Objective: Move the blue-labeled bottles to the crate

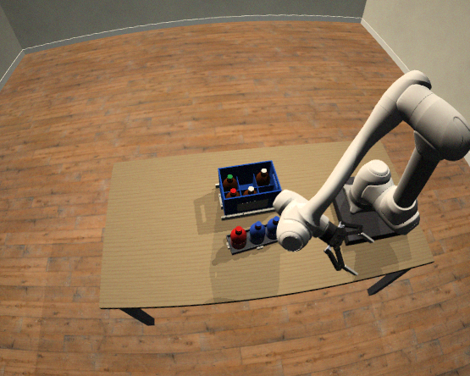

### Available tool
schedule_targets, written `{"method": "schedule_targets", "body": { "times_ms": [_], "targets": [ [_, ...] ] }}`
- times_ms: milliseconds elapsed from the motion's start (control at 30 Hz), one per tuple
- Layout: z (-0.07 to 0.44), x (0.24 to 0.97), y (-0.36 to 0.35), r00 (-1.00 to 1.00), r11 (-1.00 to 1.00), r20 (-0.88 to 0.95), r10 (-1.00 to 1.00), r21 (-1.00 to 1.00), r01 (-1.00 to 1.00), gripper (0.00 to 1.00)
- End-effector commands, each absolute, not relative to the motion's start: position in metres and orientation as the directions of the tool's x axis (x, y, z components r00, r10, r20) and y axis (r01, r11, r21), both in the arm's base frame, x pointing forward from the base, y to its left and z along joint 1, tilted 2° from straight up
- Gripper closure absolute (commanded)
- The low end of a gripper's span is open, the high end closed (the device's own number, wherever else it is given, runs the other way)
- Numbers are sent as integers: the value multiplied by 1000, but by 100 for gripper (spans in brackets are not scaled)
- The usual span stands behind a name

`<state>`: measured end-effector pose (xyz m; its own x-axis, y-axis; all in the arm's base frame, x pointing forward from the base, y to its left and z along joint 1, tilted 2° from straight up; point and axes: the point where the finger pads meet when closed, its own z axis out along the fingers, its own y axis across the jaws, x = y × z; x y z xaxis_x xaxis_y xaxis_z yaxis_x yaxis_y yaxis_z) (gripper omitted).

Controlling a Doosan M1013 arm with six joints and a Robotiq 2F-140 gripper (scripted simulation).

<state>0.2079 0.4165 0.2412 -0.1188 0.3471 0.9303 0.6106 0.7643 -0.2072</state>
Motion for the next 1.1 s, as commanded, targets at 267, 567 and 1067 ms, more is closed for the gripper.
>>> {"method": "schedule_targets", "body": {
  "times_ms": [267,567,1067],
  "targets": [
    [241,208,417,-119,764,930,347,-207,611,0],
    [241,208,416,-119,764,930,347,-207,611,0],
    [232,325,256,-413,756,757,506,-158,636,0]
  ]
}}
